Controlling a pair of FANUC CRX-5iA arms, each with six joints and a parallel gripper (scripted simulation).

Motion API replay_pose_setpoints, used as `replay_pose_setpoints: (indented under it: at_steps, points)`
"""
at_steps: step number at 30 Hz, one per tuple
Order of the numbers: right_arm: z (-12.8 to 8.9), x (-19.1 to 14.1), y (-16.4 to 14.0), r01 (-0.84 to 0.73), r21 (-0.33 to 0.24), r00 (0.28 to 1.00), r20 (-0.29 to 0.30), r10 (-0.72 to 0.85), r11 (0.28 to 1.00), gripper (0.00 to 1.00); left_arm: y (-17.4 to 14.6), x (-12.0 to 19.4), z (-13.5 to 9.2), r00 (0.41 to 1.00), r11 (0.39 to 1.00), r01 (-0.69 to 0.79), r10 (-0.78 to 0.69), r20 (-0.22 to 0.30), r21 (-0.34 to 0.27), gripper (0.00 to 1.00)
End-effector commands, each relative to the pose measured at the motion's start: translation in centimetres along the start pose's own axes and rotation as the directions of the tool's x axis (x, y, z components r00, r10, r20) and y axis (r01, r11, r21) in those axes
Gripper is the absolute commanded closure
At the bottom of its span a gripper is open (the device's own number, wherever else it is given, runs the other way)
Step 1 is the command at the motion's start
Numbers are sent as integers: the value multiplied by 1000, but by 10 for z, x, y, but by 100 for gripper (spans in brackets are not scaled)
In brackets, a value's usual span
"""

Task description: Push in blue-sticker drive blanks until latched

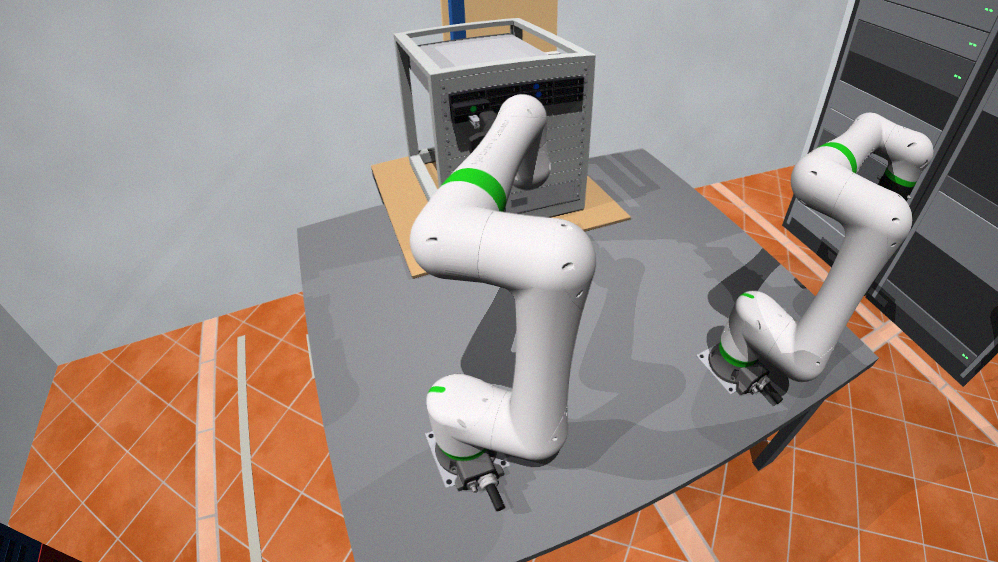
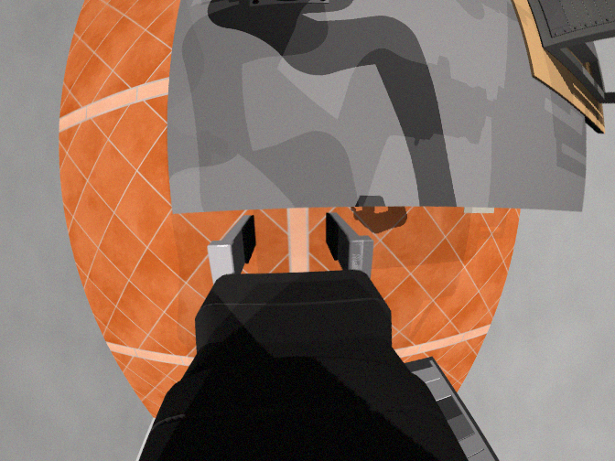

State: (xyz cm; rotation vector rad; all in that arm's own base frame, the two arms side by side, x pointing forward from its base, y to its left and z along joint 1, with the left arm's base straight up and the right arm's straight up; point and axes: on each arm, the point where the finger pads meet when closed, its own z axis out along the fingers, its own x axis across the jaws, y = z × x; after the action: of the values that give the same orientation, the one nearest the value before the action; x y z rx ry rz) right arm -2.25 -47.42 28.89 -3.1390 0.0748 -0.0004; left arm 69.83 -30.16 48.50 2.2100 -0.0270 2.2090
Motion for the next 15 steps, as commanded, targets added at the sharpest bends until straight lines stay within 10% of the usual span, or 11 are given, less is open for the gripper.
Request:
replay_pose_setpoints:
  at_steps: [1, 15]
  points:
    - [-1, 0, 0, 0, -2, 1000, 0, 0, 1000, 0, 0, 2, 0, 1000, 1000, 1, -1, -2, 0, 100]
    - [-1, 0, 0, 0, -2, 1000, 0, 0, 1000, 0, 0, 2, 10, 1000, 1000, 1, -1, -2, 0, 100]
